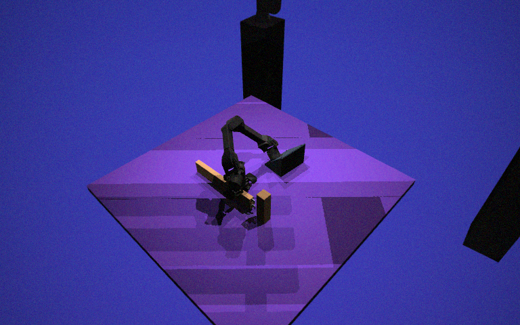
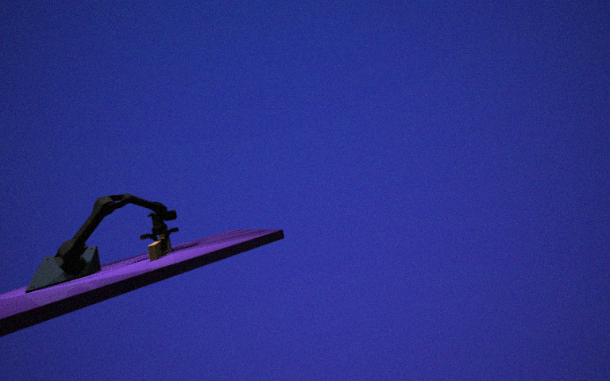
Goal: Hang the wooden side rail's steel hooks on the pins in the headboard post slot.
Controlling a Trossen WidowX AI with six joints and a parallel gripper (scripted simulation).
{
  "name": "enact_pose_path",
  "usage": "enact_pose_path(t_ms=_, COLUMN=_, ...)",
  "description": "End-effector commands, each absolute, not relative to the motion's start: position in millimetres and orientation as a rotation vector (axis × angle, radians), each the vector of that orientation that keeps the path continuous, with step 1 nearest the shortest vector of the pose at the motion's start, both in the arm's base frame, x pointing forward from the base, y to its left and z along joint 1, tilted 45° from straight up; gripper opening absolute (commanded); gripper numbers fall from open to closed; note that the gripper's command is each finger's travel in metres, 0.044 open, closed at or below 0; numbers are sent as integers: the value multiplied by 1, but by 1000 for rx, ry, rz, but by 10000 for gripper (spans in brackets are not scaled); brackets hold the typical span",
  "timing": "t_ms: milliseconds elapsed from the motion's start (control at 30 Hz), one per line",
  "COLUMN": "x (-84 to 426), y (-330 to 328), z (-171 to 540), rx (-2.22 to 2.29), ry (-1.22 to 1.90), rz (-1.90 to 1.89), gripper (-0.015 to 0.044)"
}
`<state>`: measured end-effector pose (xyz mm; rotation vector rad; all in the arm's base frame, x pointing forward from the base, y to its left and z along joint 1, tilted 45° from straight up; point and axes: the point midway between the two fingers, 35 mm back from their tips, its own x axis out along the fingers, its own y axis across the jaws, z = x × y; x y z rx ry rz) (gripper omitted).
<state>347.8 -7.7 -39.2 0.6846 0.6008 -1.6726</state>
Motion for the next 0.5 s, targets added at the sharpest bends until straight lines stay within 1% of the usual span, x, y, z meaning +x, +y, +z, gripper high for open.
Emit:
enact_pose_path(t_ms=0, x=347, y=-6, z=-40, rx=690, ry=598, rz=-1670, gripper=0)
enact_pose_path(t_ms=467, x=348, y=-6, z=-43, rx=690, ry=598, rz=-1670, gripper=0)
